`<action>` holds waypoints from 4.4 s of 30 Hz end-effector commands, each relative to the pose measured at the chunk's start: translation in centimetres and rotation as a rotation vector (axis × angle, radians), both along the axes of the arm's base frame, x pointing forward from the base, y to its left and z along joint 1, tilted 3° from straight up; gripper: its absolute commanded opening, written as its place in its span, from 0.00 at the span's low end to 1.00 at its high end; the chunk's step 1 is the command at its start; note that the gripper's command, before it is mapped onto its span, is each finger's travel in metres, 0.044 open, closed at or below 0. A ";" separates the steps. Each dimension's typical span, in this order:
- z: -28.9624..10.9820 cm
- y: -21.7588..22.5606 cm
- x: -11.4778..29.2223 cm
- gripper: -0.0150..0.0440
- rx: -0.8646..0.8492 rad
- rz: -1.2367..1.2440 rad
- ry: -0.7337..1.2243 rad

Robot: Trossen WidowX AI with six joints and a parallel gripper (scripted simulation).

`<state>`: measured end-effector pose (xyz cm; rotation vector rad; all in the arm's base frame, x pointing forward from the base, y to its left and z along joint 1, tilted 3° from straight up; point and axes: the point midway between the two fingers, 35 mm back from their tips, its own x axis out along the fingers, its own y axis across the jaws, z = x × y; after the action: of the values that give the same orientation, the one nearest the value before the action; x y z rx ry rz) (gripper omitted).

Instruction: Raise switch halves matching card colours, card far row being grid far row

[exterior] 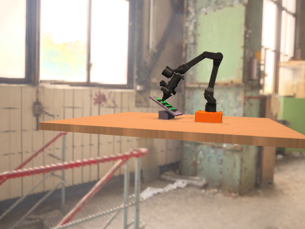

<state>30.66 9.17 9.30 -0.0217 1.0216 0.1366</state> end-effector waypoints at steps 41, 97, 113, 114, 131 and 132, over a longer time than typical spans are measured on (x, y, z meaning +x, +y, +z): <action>-0.4 0.1 0.3 0.25 0.002 0.002 -0.001; 0.6 -9.8 0.5 0.25 -0.008 0.002 -0.001; -0.5 -9.7 1.2 0.25 -0.008 0.002 -0.002; -0.5 -9.7 1.2 0.25 -0.008 0.002 -0.002; -0.5 -9.7 1.3 0.25 -0.008 0.002 -0.002; -0.5 -9.7 1.3 0.25 -0.008 0.002 -0.002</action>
<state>31.91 -0.48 8.85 -0.0318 1.0208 0.1396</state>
